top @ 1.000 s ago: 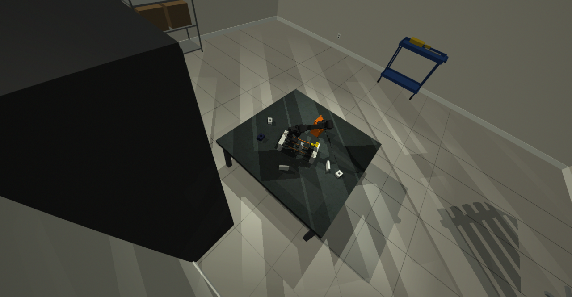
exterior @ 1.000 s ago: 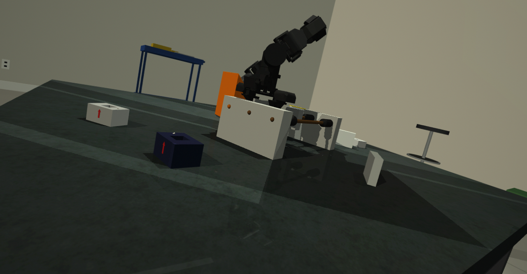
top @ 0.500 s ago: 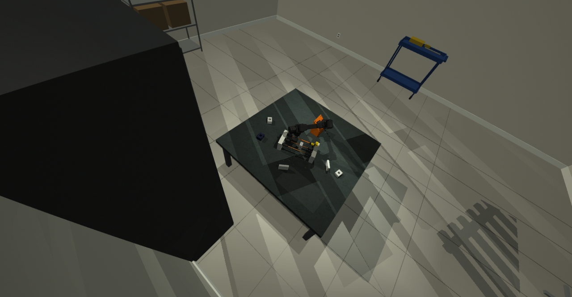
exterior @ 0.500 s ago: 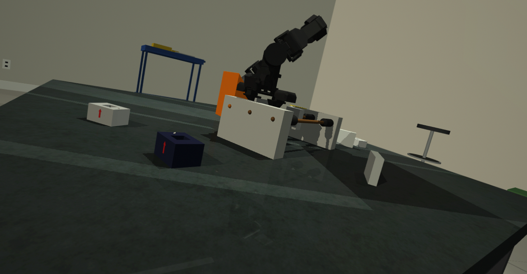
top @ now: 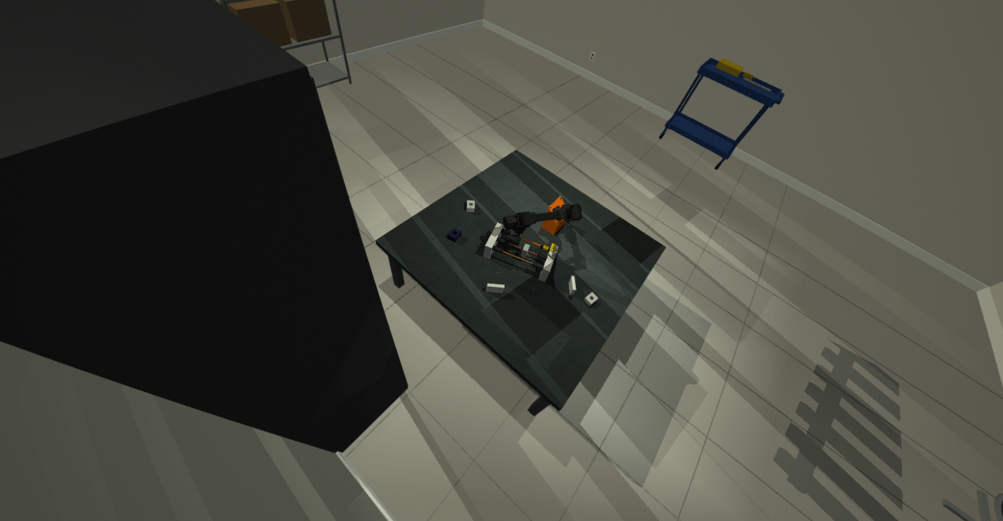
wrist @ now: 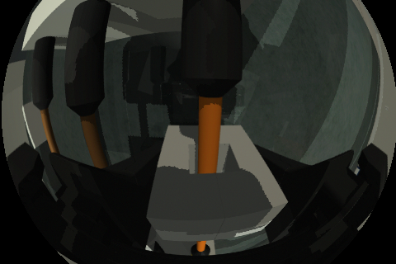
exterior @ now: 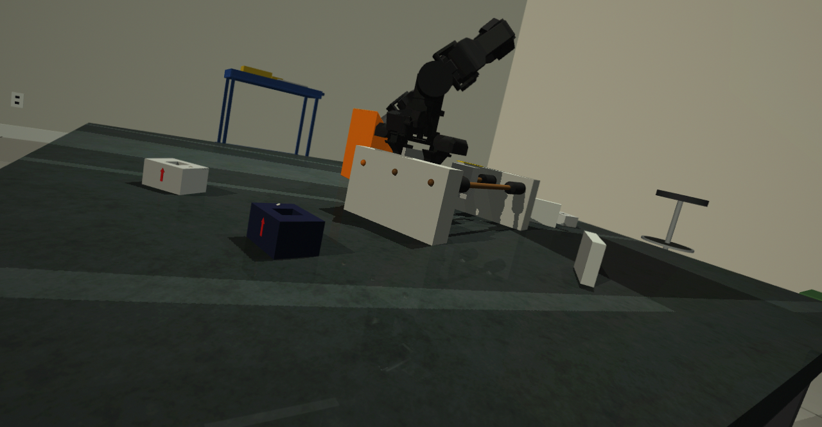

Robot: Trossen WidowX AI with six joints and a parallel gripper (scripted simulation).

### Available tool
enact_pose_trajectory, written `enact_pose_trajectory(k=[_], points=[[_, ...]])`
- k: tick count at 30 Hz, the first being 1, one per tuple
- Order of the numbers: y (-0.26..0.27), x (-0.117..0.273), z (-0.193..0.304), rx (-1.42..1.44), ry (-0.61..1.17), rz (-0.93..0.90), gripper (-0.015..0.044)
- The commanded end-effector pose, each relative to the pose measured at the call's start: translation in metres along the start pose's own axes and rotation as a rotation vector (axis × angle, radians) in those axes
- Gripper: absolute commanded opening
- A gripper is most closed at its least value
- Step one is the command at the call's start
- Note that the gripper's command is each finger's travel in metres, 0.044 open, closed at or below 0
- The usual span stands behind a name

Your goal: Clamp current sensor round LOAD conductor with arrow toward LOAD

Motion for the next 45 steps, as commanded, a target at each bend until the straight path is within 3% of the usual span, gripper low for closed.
enact_pose_trajectory(k=[1,4,21,29,44,45], points=[[-0.0001,-0.0001,0.0001,0.000,0.000,0.000,0.0000],[-0.0001,-0.0001,0.0001,0.000,0.000,0.000,0.0000],[-0.0010,0.0018,0.0007,0.000,-0.002,-0.011,0.0440],[-0.0002,0.0002,0.0003,0.000,0.000,0.000,0.0230],[-0.0002,0.0002,0.0003,0.000,0.000,0.000,0.0128],[-0.0002,0.0004,0.0003,0.000,0.000,0.000,0.0102]])
Point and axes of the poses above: the point midway between the two fingers, 35 mm back from their tips, its own x axis back along the fingers, its own y axis across the jaws, z = x × y, the point moved 6 cm from there along x, back along the fingers, and after that the axes turned 10 degrees about x, right-handed, at the moved point
